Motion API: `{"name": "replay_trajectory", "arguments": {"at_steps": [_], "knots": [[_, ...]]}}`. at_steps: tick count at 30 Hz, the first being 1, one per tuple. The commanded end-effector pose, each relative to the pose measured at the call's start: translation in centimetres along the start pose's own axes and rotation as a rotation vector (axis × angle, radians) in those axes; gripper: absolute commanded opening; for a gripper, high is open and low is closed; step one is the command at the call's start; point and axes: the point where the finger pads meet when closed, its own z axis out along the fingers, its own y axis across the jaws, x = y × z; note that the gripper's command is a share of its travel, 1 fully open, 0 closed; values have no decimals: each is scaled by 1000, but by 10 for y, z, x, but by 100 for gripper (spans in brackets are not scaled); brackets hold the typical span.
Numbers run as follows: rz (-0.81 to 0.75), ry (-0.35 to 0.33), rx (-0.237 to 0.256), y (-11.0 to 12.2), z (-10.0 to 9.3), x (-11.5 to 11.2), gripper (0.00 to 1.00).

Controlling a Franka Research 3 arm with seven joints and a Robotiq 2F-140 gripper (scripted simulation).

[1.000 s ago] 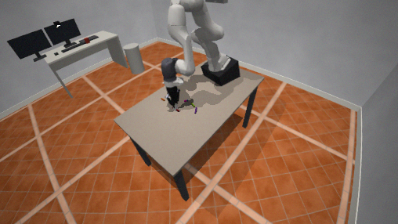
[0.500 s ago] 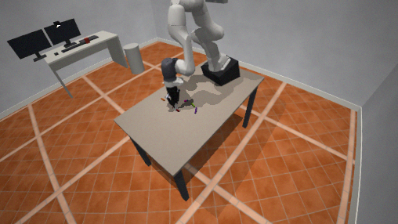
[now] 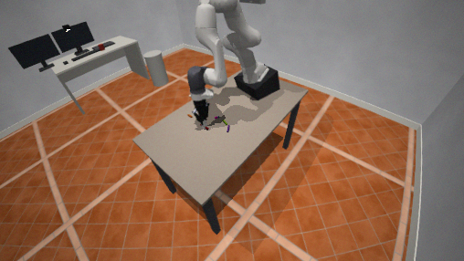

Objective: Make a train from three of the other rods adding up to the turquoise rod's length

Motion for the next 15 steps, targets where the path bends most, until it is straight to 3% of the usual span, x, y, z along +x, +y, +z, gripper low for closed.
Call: {"name": "replay_trajectory", "arguments": {"at_steps": [1, 10, 15], "knots": [[3, -1, 2, 0, -14, 1, 3], [3, -1, 2, 0, -78, 1, 3], [3, -1, 2, 0, -90, 1, 3]]}}
